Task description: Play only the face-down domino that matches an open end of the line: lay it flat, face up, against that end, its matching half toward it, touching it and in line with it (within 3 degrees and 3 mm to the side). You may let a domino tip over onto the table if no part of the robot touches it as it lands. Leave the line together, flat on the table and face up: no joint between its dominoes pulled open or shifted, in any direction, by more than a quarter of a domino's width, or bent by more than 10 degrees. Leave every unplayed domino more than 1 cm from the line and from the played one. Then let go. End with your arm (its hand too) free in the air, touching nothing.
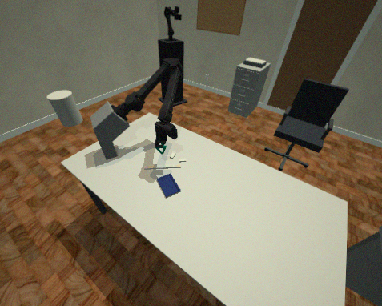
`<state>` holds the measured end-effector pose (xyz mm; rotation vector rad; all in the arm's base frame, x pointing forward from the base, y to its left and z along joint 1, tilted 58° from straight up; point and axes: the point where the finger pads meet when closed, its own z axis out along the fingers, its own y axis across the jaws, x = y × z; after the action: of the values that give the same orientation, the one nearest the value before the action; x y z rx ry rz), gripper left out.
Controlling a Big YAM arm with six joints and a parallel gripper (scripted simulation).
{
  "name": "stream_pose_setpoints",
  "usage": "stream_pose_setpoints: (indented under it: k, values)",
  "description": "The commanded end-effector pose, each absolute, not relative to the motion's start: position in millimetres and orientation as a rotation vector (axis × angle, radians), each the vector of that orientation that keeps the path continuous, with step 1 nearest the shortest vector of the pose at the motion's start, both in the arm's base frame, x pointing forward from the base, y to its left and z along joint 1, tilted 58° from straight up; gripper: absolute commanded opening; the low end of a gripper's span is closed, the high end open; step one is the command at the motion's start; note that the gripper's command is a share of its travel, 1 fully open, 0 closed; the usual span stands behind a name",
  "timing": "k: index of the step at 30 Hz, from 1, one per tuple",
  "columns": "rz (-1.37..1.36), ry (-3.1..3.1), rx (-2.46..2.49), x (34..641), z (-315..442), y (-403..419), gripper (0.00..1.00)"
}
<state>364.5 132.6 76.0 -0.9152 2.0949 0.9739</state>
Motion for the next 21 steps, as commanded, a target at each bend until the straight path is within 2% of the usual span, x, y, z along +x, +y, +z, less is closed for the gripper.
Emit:
stream_pose_setpoints:
  k: [1,7,21]
  values:
    - [0.953,2.096,-0.903,344,75,104,0.94]
    - [0.943,2.082,-0.92,302,72,61,0.94]
    - [0.968,2.142,-0.814,299,64,65,0.94]
